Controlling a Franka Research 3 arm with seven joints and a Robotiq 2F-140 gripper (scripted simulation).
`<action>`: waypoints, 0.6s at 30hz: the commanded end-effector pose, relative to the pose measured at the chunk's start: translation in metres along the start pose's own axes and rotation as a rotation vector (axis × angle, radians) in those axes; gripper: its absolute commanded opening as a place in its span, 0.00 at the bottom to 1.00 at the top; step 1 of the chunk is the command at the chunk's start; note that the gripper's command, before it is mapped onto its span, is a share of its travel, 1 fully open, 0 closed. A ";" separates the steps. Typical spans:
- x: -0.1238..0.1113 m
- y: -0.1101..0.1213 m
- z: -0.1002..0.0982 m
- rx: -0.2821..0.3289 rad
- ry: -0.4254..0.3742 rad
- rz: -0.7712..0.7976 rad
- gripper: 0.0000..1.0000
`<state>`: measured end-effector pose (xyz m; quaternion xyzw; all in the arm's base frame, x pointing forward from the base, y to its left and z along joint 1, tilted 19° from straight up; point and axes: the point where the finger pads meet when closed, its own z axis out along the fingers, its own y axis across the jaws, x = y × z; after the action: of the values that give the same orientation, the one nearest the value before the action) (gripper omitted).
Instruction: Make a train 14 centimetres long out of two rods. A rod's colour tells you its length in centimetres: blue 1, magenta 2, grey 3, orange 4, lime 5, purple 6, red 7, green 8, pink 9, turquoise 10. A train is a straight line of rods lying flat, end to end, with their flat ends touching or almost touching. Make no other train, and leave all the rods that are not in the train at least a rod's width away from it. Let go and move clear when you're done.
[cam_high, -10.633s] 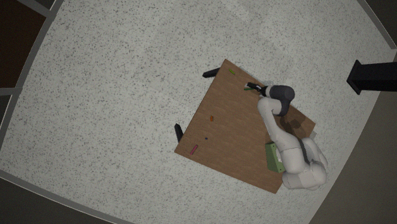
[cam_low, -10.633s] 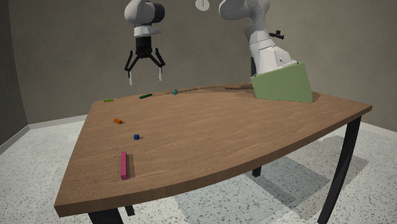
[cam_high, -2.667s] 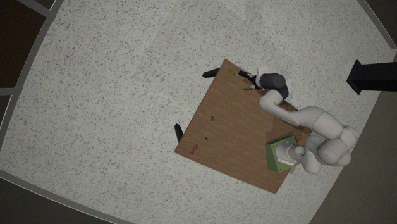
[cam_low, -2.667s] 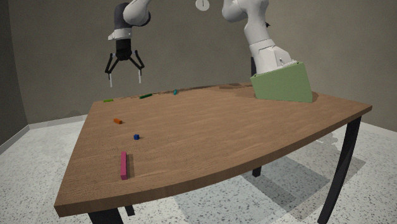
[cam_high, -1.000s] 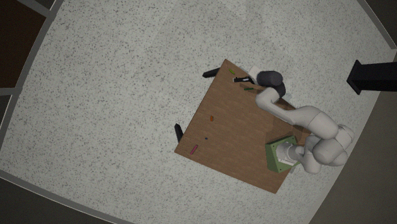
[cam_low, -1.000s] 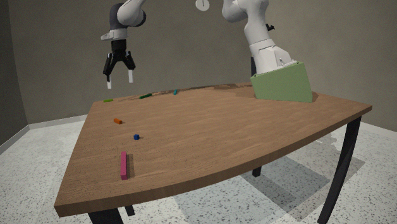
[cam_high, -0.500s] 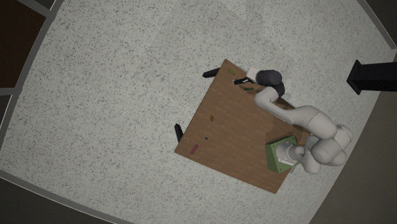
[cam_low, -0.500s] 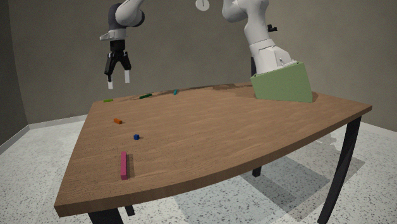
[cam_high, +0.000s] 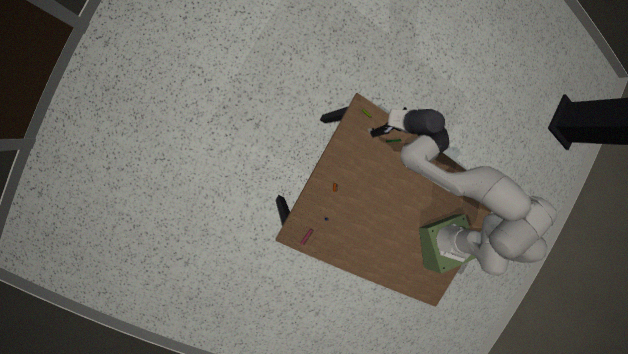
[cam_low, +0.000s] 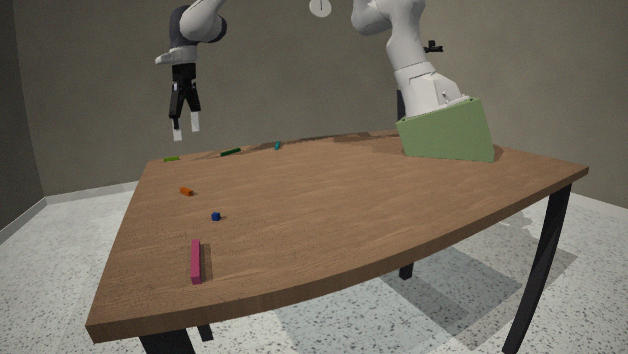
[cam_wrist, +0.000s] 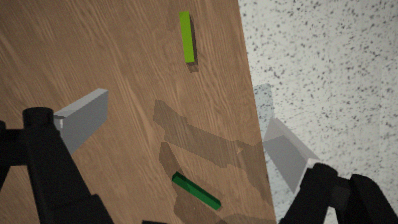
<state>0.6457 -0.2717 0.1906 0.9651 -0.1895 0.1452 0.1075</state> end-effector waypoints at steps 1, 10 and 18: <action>0.001 0.001 0.000 0.022 -0.012 -0.166 1.00; 0.005 0.000 0.000 0.024 -0.010 -0.307 1.00; 0.008 -0.001 0.000 0.025 -0.009 -0.428 1.00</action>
<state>0.6533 -0.2722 0.1924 0.9822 -0.0538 0.1291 0.1256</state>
